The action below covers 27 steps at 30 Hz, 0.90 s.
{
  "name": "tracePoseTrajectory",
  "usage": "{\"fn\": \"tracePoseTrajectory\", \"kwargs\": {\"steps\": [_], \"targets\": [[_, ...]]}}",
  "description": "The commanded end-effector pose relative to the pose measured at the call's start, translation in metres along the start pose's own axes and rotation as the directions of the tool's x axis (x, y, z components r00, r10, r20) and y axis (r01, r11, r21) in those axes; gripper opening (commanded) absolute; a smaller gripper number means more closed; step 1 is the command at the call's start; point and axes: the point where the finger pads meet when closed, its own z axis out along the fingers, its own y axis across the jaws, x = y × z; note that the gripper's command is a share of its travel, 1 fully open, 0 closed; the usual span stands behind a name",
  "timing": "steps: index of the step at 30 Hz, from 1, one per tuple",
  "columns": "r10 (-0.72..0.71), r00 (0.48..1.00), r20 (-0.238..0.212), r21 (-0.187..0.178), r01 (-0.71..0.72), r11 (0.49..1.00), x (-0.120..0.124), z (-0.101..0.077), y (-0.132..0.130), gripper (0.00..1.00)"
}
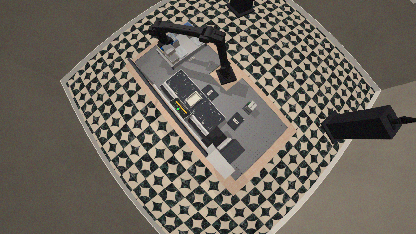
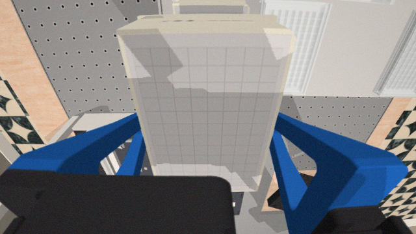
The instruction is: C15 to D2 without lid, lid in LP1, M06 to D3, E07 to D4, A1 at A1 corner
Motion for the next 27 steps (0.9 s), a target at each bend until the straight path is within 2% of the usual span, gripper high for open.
{"fn": "tracePoseTrajectory", "kwargs": {"steps": [1,8,9,17,19,20,21,27], "targets": [[0.006,0.998,0.069,-0.039,-0.003,0.999,-0.009,-0.040,-0.004,0.00],[0.006,0.998,0.069,-0.039,-0.003,0.999,-0.009,-0.040,-0.004,0.00],[0.010,0.999,0.052,-0.030,-0.009,1.000,0.004,-0.025,-0.001,0.00],[0.001,0.999,0.051,-0.030,0.001,1.000,0.046,-0.022,0.003,0.00],[0.001,0.999,0.051,-0.030,0.001,1.000,0.046,-0.022,0.003,0.00],[0.001,0.997,0.075,-0.046,0.003,0.999,0.045,-0.033,0.008,0.00],[0.001,0.999,0.050,-0.030,0.001,1.000,0.056,-0.021,0.003,0.00],[0.001,0.999,0.047,-0.031,0.000,1.000,0.086,-0.020,0.002,0.00]]}}
